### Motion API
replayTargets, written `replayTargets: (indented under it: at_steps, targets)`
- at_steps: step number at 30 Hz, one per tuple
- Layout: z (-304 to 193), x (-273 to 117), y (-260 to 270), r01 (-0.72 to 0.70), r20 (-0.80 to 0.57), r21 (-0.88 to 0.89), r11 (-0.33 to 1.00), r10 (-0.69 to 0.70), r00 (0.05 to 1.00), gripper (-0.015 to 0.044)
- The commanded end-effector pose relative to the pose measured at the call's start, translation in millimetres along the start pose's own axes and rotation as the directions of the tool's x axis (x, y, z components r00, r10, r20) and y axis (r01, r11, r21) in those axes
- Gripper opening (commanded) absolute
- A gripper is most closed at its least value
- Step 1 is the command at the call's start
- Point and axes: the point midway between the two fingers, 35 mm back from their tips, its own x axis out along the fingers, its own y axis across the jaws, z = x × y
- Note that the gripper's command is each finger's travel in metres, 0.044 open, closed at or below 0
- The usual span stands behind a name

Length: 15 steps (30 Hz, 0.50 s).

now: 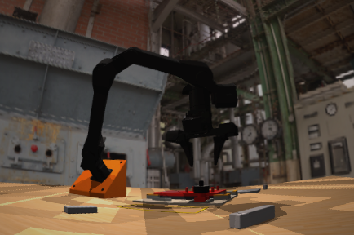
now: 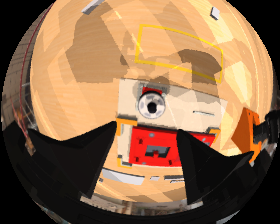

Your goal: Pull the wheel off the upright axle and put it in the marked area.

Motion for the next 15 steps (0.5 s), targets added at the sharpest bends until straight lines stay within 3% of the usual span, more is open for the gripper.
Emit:
replayTargets:
  at_steps: [1,15]
  targets:
    - [3,20,-1,0.012,0.007,-0.004,1.0,-0.012,1.0,0.03]
    - [6,64,-5,0.012,0.01,-0.003,1.0,-0.012,1.0,0.03]
